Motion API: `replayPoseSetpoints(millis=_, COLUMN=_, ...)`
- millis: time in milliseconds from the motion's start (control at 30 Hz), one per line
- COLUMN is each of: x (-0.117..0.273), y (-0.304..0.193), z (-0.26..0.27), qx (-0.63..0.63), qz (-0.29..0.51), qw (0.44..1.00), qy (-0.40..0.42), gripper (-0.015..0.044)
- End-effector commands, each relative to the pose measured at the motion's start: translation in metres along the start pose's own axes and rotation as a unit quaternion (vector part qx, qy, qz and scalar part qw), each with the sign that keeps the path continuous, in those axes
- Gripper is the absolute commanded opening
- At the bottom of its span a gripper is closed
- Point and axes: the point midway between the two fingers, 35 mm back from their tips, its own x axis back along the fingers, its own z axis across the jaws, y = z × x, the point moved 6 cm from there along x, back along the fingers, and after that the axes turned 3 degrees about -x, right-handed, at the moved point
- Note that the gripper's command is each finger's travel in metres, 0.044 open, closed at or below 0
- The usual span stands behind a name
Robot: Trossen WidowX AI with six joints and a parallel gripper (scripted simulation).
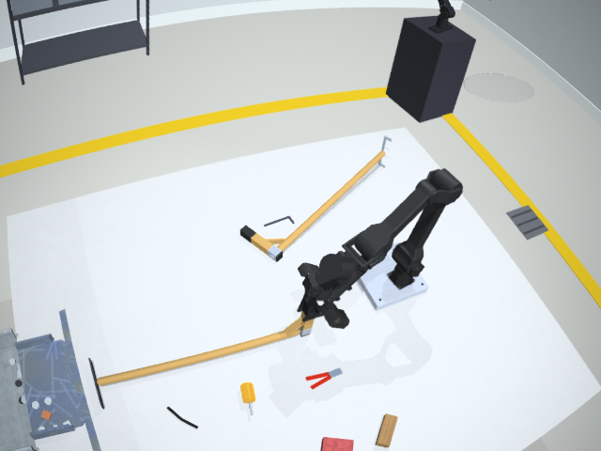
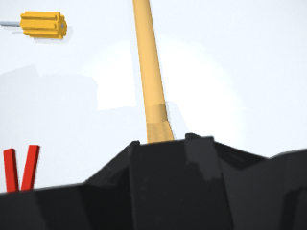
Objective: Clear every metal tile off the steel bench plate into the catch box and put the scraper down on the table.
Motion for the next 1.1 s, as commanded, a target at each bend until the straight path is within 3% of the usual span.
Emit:
replayPoseSetpoints(millis=0, x=-0.002, y=0.008, z=0.003, qx=0.001, qz=-0.004, qw=1.0, qy=0.003, gripper=0.0)
replayPoseSetpoints(millis=1067, x=-0.033, y=0.048, z=0.009, qx=0.004, qz=-0.007, qw=1.0, qy=0.007, gripper=0.0)
